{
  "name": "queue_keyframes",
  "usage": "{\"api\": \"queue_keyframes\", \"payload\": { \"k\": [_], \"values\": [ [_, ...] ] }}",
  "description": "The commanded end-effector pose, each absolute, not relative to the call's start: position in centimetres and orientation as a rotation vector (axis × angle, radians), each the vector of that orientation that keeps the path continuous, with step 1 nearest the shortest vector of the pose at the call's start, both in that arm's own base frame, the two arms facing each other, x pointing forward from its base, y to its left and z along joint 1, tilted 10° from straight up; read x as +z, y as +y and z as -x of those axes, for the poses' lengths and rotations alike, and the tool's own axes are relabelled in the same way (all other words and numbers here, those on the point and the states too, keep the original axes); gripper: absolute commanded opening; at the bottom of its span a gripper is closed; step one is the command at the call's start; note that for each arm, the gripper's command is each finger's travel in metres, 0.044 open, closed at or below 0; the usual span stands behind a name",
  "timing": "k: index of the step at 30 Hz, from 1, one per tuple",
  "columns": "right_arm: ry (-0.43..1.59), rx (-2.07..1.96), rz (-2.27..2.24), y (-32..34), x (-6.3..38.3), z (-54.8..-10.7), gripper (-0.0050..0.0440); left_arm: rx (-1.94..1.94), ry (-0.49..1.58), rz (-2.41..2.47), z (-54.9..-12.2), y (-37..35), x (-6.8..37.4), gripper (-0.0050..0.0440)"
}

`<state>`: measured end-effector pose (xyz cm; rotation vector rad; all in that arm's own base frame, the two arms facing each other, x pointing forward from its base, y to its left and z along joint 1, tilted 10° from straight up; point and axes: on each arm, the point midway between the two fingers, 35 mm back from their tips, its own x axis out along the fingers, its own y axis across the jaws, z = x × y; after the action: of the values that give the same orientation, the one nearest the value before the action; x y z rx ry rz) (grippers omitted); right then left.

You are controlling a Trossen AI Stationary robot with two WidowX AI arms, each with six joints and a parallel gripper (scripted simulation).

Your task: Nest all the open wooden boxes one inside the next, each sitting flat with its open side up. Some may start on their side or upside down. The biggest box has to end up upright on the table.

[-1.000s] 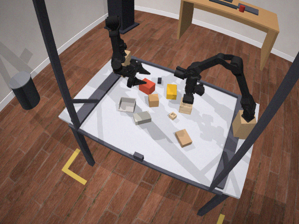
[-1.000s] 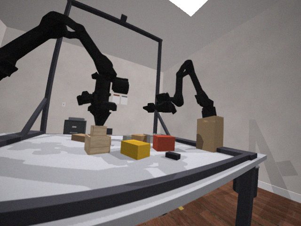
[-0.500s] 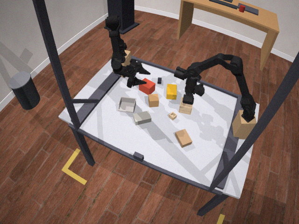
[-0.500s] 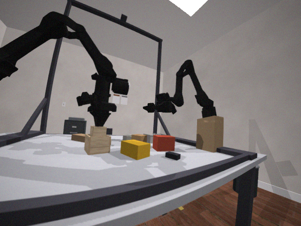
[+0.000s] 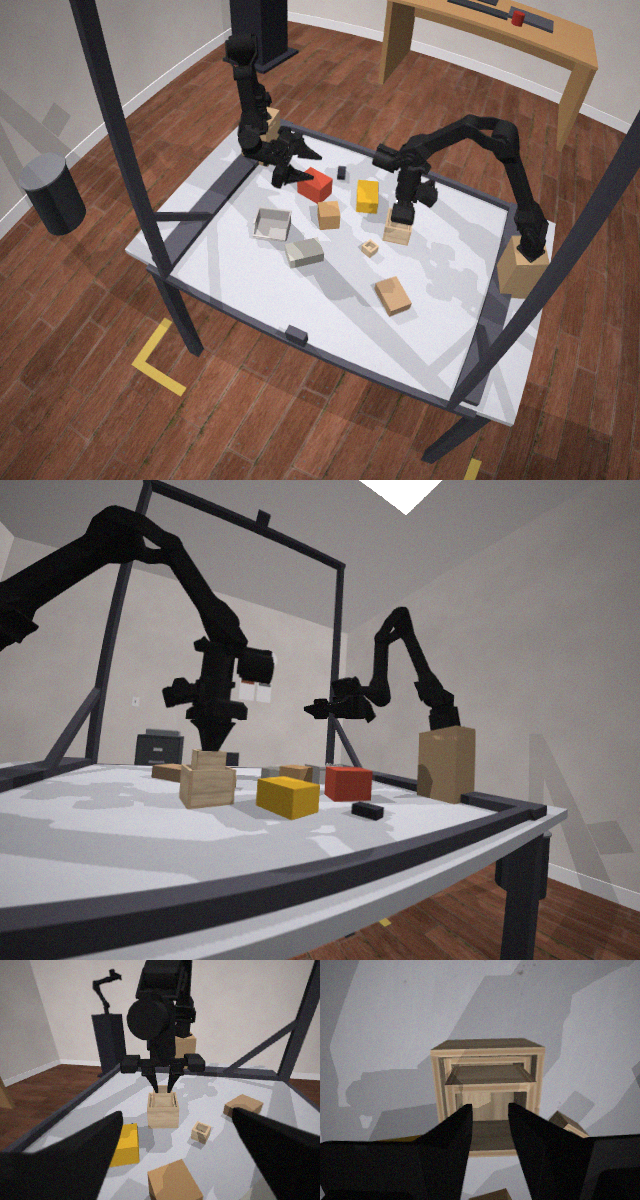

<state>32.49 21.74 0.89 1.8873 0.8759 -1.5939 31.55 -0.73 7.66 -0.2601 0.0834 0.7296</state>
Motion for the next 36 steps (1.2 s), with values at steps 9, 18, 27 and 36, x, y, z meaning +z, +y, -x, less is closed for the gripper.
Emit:
{"api": "queue_keyframes", "payload": {
  "k": [9,18,27,36],
  "values": [
    [0.873,-1.591,-1.891,22.0,-0.1,-32.6,0.0193,0.73,0.078,0.261,-31.5,-0.7,7.9,0.04],
    [0.873,-1.591,-1.891,22.1,-0.8,-32.7,0.0193,0.73,0.078,0.261,-31.5,-0.7,7.9,0.04],
    [0.874,-1.585,-1.896,22.4,-1.6,-33.0,0.0193,0.73,0.078,0.261,-31.5,-0.7,7.9,0.04],
    [0.873,-1.595,-1.887,22.3,-2.6,-32.7,0.0193,0.73,0.078,0.261,-31.5,-0.7,7.9,0.04]
  ]
}}
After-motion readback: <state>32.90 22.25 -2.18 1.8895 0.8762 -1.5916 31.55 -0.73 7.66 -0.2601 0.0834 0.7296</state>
